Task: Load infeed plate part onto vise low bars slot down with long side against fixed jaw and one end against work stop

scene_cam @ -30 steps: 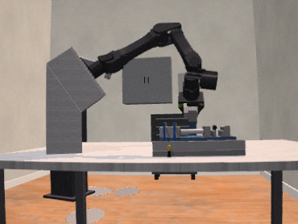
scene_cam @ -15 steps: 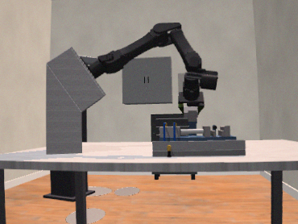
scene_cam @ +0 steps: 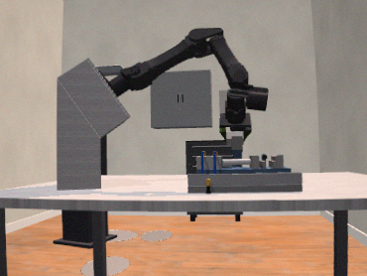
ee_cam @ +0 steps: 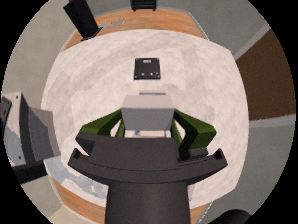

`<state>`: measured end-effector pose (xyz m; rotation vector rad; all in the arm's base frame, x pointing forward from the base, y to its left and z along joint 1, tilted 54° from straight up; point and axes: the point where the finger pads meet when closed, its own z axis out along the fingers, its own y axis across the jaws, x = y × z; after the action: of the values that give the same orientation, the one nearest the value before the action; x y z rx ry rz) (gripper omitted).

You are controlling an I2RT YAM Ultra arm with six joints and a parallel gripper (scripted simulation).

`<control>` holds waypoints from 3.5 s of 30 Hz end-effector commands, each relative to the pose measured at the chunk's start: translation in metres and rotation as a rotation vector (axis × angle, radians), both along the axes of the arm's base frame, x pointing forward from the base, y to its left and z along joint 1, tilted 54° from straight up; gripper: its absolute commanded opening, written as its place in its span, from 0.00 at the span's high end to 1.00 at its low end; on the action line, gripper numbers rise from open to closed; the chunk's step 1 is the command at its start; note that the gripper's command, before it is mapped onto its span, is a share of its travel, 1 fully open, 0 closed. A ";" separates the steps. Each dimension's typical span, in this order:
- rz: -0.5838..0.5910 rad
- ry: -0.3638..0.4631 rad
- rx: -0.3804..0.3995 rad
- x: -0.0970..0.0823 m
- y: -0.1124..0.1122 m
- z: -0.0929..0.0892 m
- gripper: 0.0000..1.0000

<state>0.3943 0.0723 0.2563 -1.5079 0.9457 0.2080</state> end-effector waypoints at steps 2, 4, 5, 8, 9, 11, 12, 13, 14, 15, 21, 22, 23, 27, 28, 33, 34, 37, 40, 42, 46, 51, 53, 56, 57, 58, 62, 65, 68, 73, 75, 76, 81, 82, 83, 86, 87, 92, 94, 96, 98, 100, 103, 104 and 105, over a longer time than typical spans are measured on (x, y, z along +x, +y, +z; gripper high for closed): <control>-0.006 -0.034 0.008 0.000 -0.008 0.016 1.00; -0.006 -0.035 0.008 0.000 -0.008 0.016 1.00; -0.006 -0.036 0.008 0.000 -0.008 0.016 1.00; -0.006 -0.039 0.007 -0.001 -0.007 0.017 1.00; -0.006 -0.041 0.006 -0.001 -0.007 0.018 1.00; -0.006 -0.046 0.005 -0.002 -0.007 0.020 1.00; -0.006 -0.049 0.004 -0.003 -0.007 0.021 1.00; -0.006 -0.051 0.003 -0.004 -0.007 0.022 1.00; -0.006 -0.051 0.003 -0.004 -0.007 0.022 1.00; -0.006 -0.051 0.003 -0.004 -0.007 0.021 1.00; -0.006 -0.051 0.003 -0.006 -0.007 0.021 1.00; -0.006 -0.051 0.003 -0.006 -0.008 0.021 1.00; -0.006 -0.050 0.003 -0.007 -0.008 0.021 1.00; -0.006 -0.028 0.010 -0.012 -0.007 0.014 1.00; -0.006 -0.033 0.009 -0.011 -0.008 0.016 1.00; -0.006 -0.051 0.003 -0.011 -0.009 0.023 1.00; -0.006 -0.051 0.003 -0.011 -0.009 0.023 1.00; -0.006 -0.051 0.003 -0.012 -0.009 0.024 1.00; -0.006 -0.051 0.003 -0.013 -0.010 0.024 1.00; -0.006 -0.051 0.003 -0.014 -0.010 0.025 1.00; -0.007 -0.051 0.003 -0.016 -0.011 0.026 1.00; -0.007 -0.051 0.003 -0.018 -0.012 0.028 1.00; -0.007 -0.051 0.003 -0.018 -0.012 0.028 1.00; -0.007 -0.051 0.003 -0.020 -0.012 0.029 1.00; -0.007 -0.051 0.003 -0.020 -0.013 0.029 1.00; -0.007 -0.051 0.003 -0.021 -0.013 0.030 1.00; -0.007 -0.051 0.003 -0.022 -0.014 0.031 1.00; -0.007 -0.051 0.003 -0.023 -0.014 0.032 1.00; -0.007 -0.051 0.003 -0.024 -0.014 0.032 1.00; -0.007 -0.051 0.002 -0.025 -0.015 0.033 1.00; -0.007 -0.051 0.002 -0.026 -0.015 0.033 1.00; -0.007 -0.051 0.002 -0.026 -0.015 0.034 1.00; -0.007 -0.051 0.002 -0.027 -0.015 0.034 1.00; -0.007 -0.051 0.002 -0.027 -0.016 0.034 1.00; -0.007 -0.051 0.002 -0.027 -0.016 0.035 1.00; -0.007 -0.051 0.002 -0.027 -0.016 0.035 1.00; -0.007 -0.051 0.002 -0.028 -0.016 0.035 1.00; -0.007 -0.051 0.002 -0.028 -0.016 0.035 1.00; -0.007 -0.051 0.002 -0.028 -0.016 0.035 1.00; -0.007 -0.051 0.002 -0.028 -0.016 0.035 1.00; -0.007 -0.051 0.002 -0.028 -0.016 0.035 1.00; -0.007 -0.051 0.002 -0.028 -0.016 0.035 1.00; -0.007 -0.051 0.002 -0.028 -0.016 0.035 1.00; -0.007 -0.051 0.002 -0.028 -0.016 0.035 1.00; -0.007 -0.051 0.002 -0.028 -0.016 0.035 1.00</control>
<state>0.3889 0.0685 0.2537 -1.5237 0.9630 0.1947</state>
